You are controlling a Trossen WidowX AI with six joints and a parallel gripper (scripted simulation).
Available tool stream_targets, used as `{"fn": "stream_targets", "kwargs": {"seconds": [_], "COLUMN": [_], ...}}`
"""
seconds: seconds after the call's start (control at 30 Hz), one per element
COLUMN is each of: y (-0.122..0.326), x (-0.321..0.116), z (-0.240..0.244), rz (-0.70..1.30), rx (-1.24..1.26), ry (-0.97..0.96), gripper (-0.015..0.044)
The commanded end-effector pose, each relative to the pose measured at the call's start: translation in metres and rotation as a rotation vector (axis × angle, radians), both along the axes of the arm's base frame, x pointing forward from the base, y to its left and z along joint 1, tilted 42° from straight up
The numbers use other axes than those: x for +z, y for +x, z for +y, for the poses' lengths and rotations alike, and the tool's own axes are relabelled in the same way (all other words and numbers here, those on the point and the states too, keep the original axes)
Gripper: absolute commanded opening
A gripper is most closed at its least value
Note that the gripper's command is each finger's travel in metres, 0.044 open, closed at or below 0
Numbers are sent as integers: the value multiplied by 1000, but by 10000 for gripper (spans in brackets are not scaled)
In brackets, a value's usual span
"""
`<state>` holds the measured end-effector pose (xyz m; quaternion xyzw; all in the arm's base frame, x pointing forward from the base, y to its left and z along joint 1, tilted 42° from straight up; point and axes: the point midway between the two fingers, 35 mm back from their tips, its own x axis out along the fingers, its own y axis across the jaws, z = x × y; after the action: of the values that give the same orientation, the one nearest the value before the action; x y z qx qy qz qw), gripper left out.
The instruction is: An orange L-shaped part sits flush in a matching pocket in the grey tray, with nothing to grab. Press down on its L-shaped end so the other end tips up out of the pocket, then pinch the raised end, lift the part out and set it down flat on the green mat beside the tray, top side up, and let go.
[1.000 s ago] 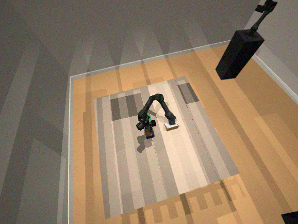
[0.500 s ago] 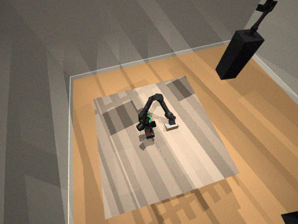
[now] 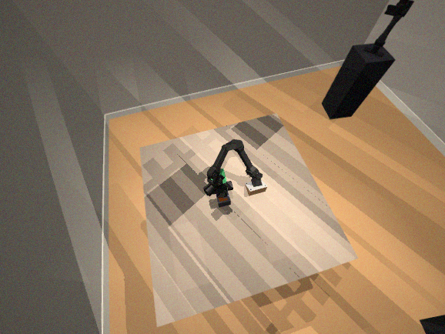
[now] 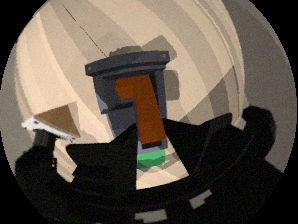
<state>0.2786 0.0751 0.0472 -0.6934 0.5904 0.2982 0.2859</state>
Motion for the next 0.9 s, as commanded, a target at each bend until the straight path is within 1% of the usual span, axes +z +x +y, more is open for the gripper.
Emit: {"fn": "stream_targets", "kwargs": {"seconds": [0.0, 0.23, 0.3, 0.33, 0.87], "y": [0, 0, 0, 0, -2], "x": [0, 0, 0, 0, 11], "z": [0, 0, 0, 0, 9], "rz": [0, 0, 0, 0, 0], "rx": [-2, -2, -2, -2, 1], "ry": [0, 0, 0, 0, -2], "gripper": [109, 62, 10, 0, 0]}}
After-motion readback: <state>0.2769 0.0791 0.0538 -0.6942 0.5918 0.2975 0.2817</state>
